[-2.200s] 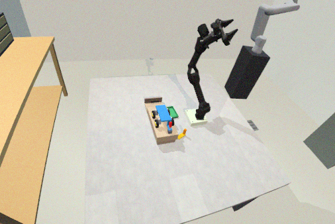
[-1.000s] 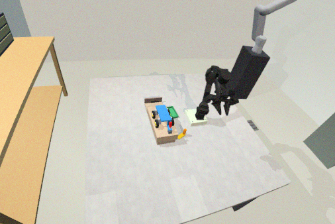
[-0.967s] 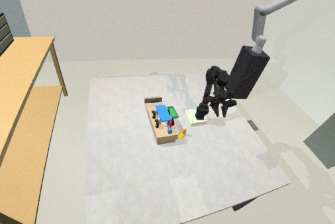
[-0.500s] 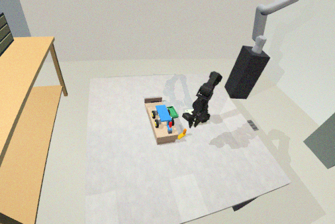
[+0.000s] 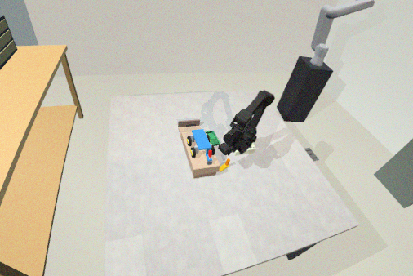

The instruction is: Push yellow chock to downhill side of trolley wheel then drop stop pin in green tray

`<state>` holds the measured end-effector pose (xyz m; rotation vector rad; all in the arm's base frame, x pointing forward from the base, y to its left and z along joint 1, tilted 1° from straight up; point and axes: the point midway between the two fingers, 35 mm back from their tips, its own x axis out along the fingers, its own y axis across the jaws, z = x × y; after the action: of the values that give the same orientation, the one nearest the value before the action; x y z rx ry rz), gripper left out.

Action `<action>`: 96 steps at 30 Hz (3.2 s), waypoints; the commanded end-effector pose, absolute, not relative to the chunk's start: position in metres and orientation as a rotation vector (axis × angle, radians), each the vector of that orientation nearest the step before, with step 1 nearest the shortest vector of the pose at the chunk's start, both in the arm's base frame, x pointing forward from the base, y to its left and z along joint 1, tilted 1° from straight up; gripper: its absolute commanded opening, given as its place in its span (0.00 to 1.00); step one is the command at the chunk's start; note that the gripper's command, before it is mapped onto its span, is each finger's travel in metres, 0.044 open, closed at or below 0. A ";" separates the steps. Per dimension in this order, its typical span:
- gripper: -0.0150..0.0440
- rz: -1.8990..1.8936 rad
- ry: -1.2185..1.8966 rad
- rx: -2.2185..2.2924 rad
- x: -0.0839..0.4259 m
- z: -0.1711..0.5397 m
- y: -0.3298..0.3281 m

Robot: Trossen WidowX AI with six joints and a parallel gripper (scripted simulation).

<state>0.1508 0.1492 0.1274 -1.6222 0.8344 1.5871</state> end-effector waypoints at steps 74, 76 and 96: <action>0.25 1.594 0.842 -1.629 0.153 0.043 0.149; 0.25 1.595 0.842 -1.632 0.152 0.051 0.148; 0.25 1.595 0.842 -1.632 0.150 0.123 0.148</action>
<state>0.1500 0.1487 0.1124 -1.6315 0.8380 1.6004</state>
